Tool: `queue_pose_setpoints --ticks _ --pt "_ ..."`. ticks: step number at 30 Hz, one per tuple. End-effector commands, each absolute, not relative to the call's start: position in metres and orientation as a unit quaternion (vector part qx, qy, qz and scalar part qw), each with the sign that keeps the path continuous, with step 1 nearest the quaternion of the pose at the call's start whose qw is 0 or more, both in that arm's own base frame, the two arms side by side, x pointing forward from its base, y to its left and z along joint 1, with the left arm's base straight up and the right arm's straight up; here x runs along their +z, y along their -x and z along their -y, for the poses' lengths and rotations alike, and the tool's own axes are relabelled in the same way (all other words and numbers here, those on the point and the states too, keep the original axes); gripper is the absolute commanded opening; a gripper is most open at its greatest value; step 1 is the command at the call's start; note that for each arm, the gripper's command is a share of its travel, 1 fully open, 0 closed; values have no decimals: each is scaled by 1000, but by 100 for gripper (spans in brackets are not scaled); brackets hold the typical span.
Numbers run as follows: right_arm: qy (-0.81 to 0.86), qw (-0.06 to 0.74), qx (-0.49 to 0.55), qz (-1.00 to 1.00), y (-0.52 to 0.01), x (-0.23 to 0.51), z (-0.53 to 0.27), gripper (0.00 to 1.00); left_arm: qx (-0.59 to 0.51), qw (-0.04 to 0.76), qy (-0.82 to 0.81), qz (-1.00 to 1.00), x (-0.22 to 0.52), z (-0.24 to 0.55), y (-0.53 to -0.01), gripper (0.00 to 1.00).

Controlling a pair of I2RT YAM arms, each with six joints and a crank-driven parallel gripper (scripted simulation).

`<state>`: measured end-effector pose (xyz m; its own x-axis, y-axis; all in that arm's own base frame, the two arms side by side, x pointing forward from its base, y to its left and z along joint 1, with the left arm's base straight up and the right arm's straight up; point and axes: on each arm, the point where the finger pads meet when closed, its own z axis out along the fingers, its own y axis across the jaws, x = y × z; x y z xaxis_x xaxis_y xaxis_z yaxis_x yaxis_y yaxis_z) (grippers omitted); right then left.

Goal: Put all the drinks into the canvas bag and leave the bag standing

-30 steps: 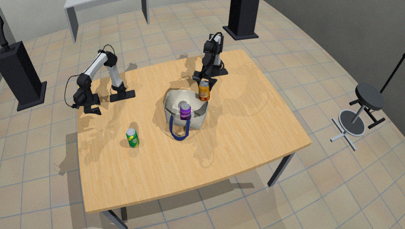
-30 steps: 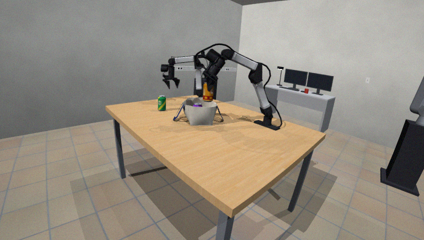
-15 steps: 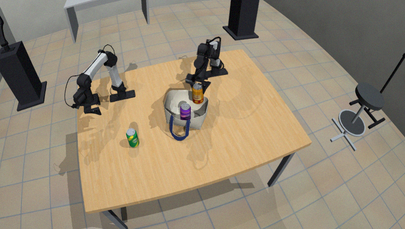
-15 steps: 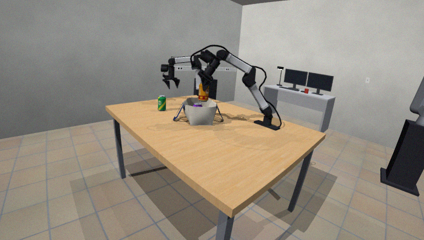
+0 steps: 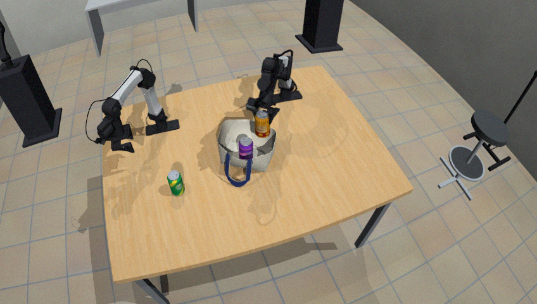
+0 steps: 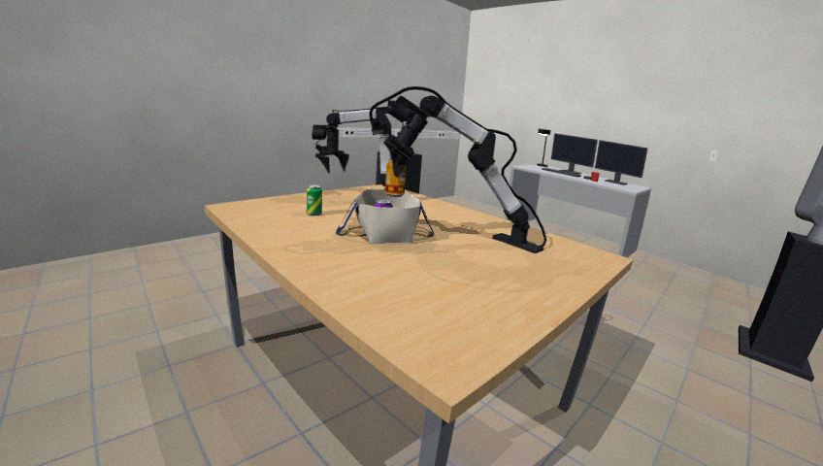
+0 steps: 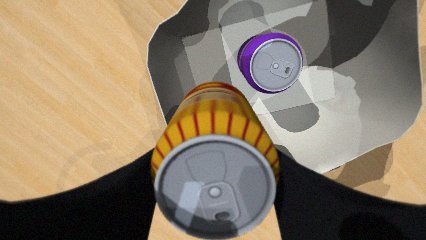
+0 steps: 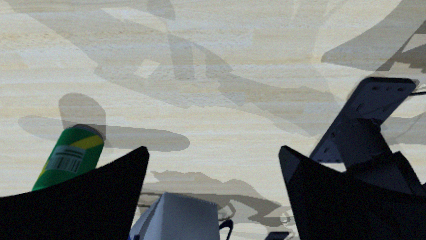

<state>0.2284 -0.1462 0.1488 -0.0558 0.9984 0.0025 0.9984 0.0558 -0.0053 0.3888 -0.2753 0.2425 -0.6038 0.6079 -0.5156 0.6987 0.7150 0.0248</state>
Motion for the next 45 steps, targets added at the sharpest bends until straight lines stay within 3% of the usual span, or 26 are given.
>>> queue_pose_setpoints --ticks 1,9,10,45 --pt "690 -31 8 723 -231 159 152 100 -113 299 -360 -876 283 281 -382 74" --pt "690 -31 8 723 -231 159 152 100 -108 301 -356 -878 283 277 -385 74" --pt "690 -31 8 723 -231 159 152 100 -119 351 -350 -860 295 287 -404 74" --pt "690 -31 8 723 -231 159 152 100 -118 330 -355 -867 240 292 -406 74"
